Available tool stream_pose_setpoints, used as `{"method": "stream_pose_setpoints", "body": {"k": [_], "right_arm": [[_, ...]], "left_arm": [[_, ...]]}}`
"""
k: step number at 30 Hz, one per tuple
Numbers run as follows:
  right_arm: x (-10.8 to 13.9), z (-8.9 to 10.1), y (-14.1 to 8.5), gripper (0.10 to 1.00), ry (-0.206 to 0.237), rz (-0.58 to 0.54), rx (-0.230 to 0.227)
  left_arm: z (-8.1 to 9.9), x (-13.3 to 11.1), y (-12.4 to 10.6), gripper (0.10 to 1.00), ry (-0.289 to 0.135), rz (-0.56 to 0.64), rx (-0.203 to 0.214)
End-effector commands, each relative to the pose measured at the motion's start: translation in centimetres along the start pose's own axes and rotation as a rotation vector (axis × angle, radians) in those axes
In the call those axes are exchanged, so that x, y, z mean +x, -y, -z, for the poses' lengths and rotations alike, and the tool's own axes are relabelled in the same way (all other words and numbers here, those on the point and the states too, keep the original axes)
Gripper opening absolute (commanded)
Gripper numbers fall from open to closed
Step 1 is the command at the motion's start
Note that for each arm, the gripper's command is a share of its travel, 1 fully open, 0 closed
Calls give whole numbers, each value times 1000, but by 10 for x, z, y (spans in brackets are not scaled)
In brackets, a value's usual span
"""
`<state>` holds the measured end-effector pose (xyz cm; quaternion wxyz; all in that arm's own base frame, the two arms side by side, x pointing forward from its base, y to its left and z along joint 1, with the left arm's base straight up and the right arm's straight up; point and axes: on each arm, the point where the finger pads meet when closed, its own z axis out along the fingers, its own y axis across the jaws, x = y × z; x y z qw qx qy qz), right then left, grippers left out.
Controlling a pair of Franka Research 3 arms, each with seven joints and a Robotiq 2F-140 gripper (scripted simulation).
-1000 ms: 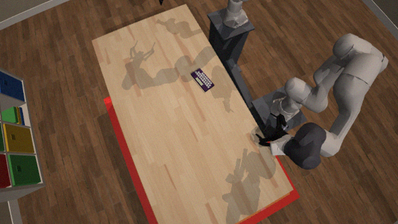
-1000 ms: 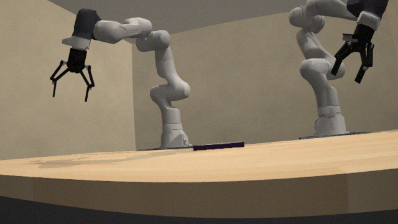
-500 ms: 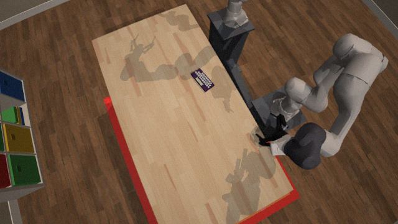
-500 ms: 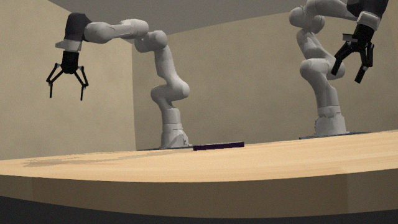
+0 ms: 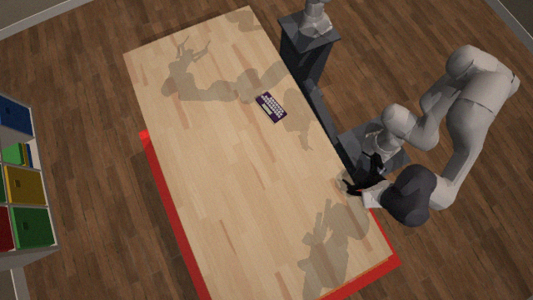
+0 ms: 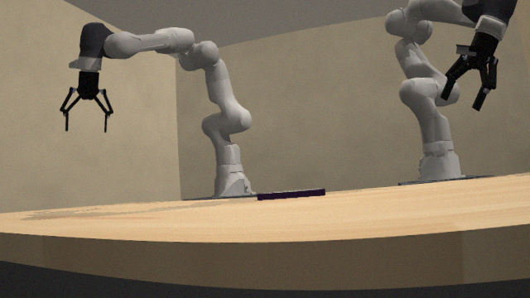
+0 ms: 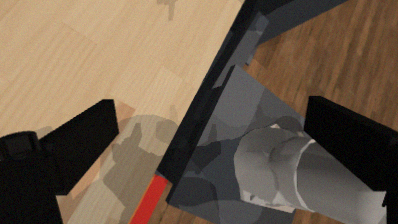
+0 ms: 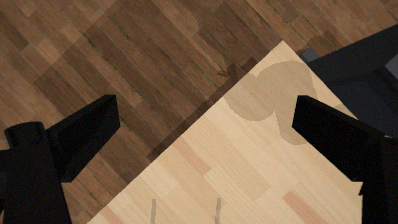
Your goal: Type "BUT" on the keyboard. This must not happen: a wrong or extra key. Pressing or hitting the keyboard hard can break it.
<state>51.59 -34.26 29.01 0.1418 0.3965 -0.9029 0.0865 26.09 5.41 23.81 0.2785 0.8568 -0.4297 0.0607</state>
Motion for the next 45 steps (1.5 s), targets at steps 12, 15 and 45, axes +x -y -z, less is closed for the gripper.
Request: {"method": "stream_pose_setpoints", "body": {"k": [12,15,45], "right_arm": [[81,-10,-1,1000,47,52,-54],[97,-12,-3,1000,56,50,-62],[253,-31,-39,1000,157,25,-113]], "left_arm": [[0,0,0,1000,0,0,0],[0,0,0,1000,0,0,0],[0,0,0,1000,0,0,0]]}}
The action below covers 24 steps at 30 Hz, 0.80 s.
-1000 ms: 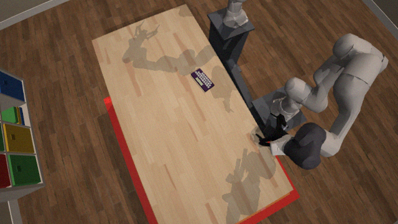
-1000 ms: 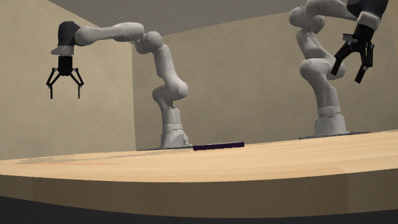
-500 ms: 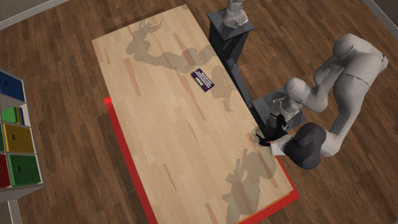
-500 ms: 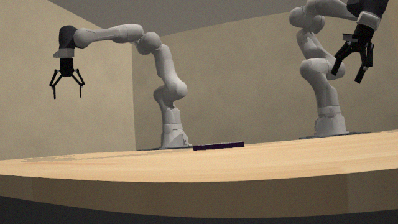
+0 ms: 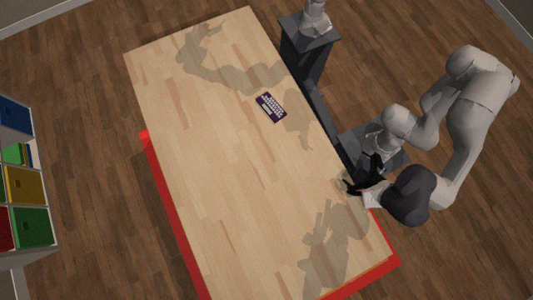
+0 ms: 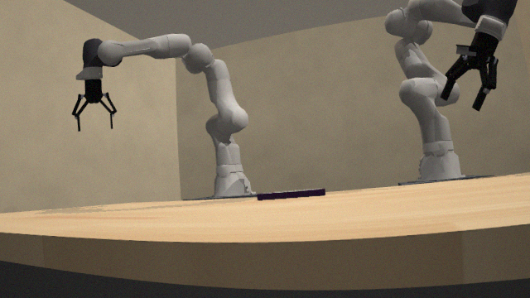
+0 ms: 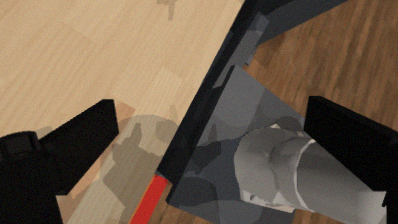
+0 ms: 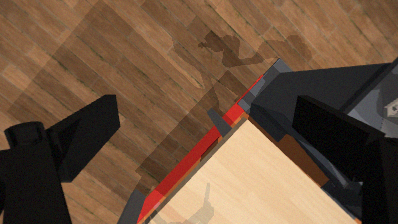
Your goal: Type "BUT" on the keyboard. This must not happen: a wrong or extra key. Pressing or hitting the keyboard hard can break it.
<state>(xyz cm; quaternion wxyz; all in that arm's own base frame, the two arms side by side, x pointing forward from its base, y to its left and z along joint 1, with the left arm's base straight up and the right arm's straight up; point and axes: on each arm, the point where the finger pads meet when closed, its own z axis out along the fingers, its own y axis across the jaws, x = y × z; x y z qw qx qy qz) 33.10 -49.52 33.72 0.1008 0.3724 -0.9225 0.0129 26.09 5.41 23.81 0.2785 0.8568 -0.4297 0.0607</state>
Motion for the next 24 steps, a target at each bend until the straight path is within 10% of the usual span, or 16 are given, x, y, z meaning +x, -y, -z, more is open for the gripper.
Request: {"method": "stream_pose_setpoints", "body": {"k": [1,24], "right_arm": [[18,2,-7,1000,22,70,-9],[130,3,-57,1000,101,56,-9]], "left_arm": [[0,0,0,1000,0,0,0],[0,0,0,1000,0,0,0]]}}
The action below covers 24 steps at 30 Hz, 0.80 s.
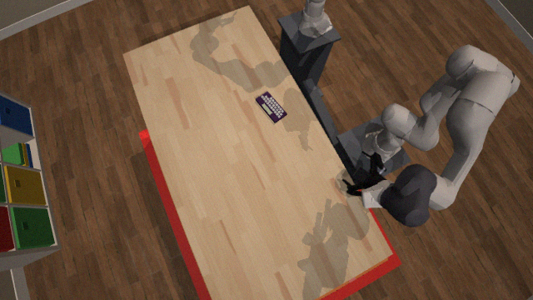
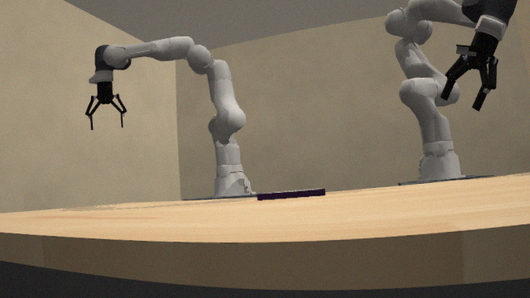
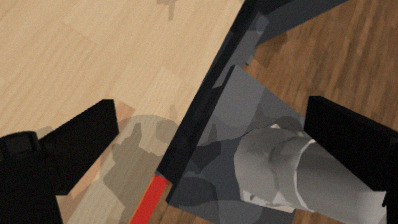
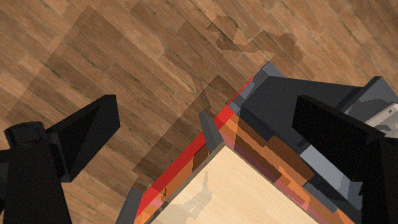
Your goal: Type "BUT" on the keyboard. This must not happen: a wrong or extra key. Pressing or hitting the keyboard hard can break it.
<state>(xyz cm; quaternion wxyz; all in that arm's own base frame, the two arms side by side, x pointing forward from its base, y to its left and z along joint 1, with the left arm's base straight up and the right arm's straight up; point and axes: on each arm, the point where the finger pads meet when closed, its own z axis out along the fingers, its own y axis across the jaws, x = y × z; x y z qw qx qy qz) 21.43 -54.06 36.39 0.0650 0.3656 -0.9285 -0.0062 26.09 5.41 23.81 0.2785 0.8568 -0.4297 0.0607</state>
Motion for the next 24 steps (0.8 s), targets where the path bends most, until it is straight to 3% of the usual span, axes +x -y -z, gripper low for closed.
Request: {"method": "stream_pose_setpoints", "body": {"k": [1,11,13,24], "right_arm": [[16,3,-11,1000,22,69,-1],[64,9,-42,1000,55,64,11],[64,9,-42,1000,55,64,11],[118,16,-85,1000,90,59,33]], "left_arm": [[0,0,0,1000,0,0,0],[0,0,0,1000,0,0,0],[0,0,0,1000,0,0,0],[0,0,0,1000,0,0,0]]}}
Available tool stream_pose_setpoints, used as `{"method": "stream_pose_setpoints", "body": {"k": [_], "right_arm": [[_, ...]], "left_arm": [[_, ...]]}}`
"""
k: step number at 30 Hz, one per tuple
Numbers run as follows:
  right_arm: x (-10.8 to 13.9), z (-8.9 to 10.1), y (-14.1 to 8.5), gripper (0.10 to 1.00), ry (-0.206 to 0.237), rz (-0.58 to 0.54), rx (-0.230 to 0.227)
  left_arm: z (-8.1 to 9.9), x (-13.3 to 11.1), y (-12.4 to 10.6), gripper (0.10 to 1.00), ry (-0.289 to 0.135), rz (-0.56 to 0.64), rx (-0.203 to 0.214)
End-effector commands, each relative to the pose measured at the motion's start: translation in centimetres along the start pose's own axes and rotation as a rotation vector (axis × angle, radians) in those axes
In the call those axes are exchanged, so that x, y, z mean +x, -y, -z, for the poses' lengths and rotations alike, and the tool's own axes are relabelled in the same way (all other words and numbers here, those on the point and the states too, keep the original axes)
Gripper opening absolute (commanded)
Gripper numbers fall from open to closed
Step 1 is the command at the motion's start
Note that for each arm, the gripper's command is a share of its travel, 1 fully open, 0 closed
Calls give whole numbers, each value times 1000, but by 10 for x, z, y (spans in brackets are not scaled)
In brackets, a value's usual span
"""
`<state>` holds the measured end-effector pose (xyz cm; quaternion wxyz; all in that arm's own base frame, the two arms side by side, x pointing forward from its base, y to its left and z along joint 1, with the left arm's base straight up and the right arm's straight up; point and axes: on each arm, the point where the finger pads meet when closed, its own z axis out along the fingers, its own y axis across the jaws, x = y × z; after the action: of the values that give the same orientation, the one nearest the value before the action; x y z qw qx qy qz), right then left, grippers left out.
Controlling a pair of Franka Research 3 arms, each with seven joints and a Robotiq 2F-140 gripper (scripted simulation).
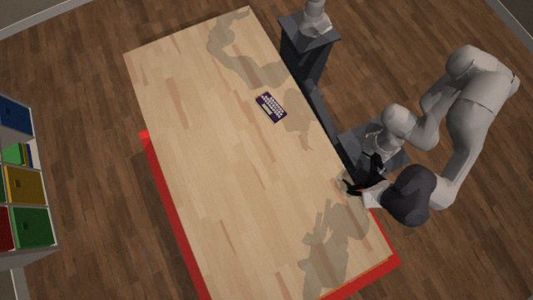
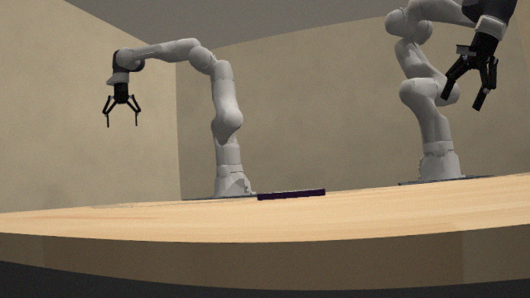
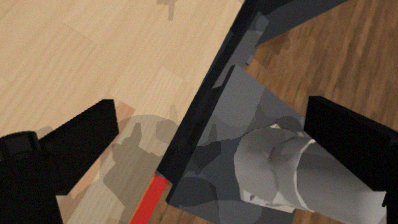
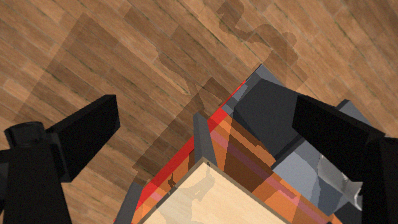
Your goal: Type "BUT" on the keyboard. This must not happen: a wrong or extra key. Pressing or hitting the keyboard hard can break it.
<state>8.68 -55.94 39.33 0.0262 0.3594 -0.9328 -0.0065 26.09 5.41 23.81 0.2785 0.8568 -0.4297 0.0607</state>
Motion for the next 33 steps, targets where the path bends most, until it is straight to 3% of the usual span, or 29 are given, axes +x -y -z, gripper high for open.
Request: {"method": "stream_pose_setpoints", "body": {"k": [1,15,33], "right_arm": [[13,5,-14,1000,20,73,6],[50,15,-52,1000,42,71,30],[53,16,-55,1000,43,70,33]], "left_arm": [[0,0,0,1000,0,0,0],[0,0,0,1000,0,0,0],[0,0,0,1000,0,0,0]]}}
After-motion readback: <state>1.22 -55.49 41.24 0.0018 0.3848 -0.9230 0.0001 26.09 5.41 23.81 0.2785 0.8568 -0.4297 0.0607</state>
